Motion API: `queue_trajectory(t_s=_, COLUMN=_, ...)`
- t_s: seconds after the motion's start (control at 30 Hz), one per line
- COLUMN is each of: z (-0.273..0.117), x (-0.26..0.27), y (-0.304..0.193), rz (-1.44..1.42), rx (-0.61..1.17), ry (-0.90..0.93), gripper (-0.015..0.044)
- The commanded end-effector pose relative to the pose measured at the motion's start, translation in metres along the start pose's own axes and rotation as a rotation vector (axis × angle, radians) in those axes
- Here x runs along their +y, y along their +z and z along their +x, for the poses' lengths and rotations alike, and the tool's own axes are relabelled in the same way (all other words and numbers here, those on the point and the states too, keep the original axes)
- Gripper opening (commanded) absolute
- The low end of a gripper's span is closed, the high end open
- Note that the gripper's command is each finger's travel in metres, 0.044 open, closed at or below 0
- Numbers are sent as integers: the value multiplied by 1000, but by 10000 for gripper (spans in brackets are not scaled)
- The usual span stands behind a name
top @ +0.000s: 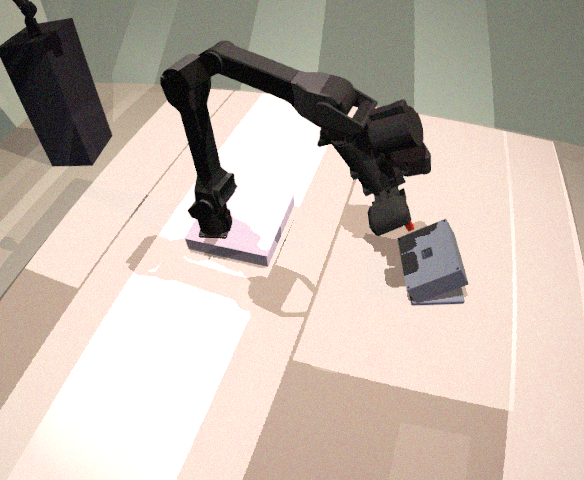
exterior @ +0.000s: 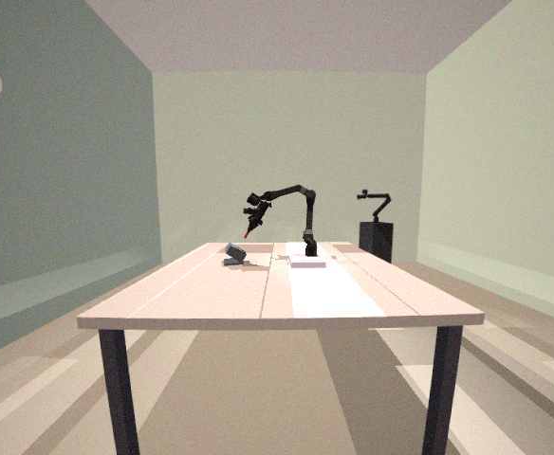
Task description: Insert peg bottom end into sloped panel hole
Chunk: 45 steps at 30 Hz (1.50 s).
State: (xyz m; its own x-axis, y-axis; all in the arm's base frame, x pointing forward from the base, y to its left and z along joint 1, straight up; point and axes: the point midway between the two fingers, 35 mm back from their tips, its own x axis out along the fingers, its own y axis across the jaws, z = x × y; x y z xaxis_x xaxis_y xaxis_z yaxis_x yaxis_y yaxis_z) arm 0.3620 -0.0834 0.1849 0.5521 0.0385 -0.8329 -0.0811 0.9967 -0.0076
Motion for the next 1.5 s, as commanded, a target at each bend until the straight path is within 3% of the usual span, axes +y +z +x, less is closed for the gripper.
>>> queue_trajectory(t_s=0.0, z=12, x=-2, y=-1, rz=0, rx=1, ry=5, gripper=0)
queue_trajectory(t_s=1.47, z=67, x=-9, y=1, rz=1, rx=-29, ry=-7, gripper=0)
